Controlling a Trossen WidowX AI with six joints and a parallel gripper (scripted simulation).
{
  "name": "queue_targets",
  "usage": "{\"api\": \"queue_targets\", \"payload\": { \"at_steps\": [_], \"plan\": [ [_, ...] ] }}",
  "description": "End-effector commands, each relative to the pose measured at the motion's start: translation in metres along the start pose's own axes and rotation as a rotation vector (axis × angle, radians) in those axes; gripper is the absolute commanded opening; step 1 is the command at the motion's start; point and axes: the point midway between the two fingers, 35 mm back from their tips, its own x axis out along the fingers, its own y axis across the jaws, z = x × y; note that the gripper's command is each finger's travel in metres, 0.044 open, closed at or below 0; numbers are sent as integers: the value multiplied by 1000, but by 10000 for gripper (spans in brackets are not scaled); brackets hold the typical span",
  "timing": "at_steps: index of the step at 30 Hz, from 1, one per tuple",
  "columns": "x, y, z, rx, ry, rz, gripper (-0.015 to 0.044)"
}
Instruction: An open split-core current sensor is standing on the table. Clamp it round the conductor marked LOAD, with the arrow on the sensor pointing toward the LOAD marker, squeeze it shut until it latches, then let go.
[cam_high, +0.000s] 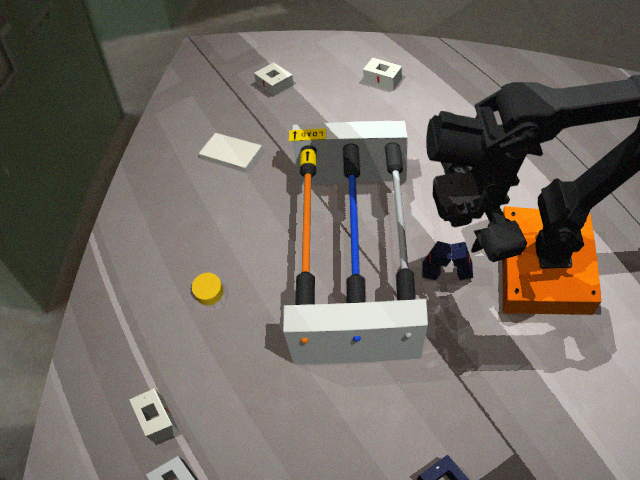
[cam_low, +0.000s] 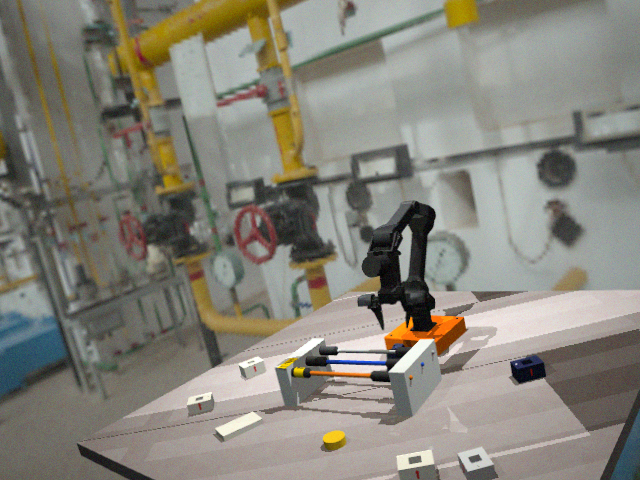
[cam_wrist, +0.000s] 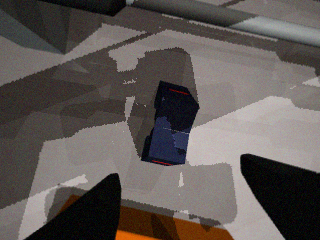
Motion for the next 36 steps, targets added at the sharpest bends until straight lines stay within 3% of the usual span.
{"api": "queue_targets", "payload": {
  "at_steps": [1,6,9,36],
  "plan": [
    [0,-5,10,-579,81,64,320],
    [2,-9,19,-1042,114,148,320],
    [3,-10,21,-1166,117,175,320],
    [32,-8,18,-1173,117,176,320]
  ]
}}
